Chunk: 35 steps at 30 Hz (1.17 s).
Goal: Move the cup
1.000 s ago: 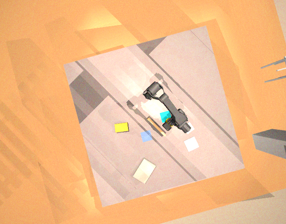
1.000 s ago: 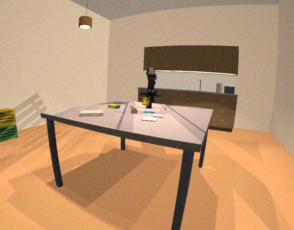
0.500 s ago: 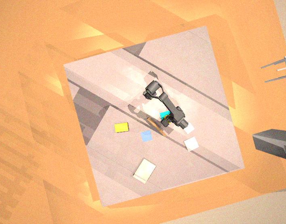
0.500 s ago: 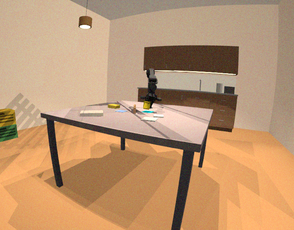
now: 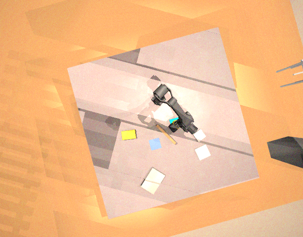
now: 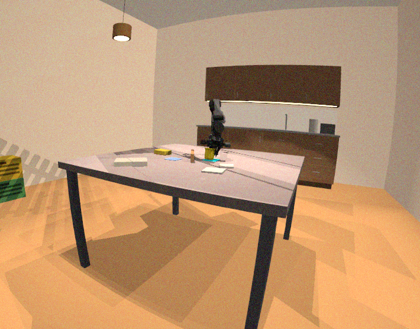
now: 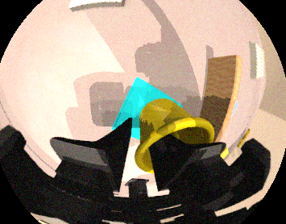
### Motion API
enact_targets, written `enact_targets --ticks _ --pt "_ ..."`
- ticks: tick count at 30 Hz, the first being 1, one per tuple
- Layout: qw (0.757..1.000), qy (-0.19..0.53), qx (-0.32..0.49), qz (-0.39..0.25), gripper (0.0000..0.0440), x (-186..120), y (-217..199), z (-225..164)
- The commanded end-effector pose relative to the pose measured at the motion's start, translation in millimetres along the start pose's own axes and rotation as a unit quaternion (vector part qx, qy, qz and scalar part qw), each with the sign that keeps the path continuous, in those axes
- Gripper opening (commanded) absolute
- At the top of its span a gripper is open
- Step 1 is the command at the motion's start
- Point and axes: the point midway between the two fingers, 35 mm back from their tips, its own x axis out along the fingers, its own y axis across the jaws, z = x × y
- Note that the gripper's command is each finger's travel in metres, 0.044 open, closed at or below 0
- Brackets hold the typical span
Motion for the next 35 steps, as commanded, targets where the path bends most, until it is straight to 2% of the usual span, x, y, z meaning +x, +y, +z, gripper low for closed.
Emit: enact_targets --ticks 1,2,6,16,32,35 --pt "1.0 -0.014 0.012 0.006 0.0154 -2.1 -0.7 2.0" --pt "1.0 -0.019 0.014 0.009 0.0166 -3.8 -0.2 3.3" --pt "0.999 -0.04 0.016 0.018 0.0164 -11.3 0.3 7.3" --pt "0.997 -0.064 0.024 0.04 0.02 -25.1 0.9 1.0" --pt "0.99 -0.117 0.047 0.061 0.0293 -58.6 -1.5 -2.5" --pt "0.988 -0.13 0.05 0.063 0.0322 -67.0 -3.1 -1.6"
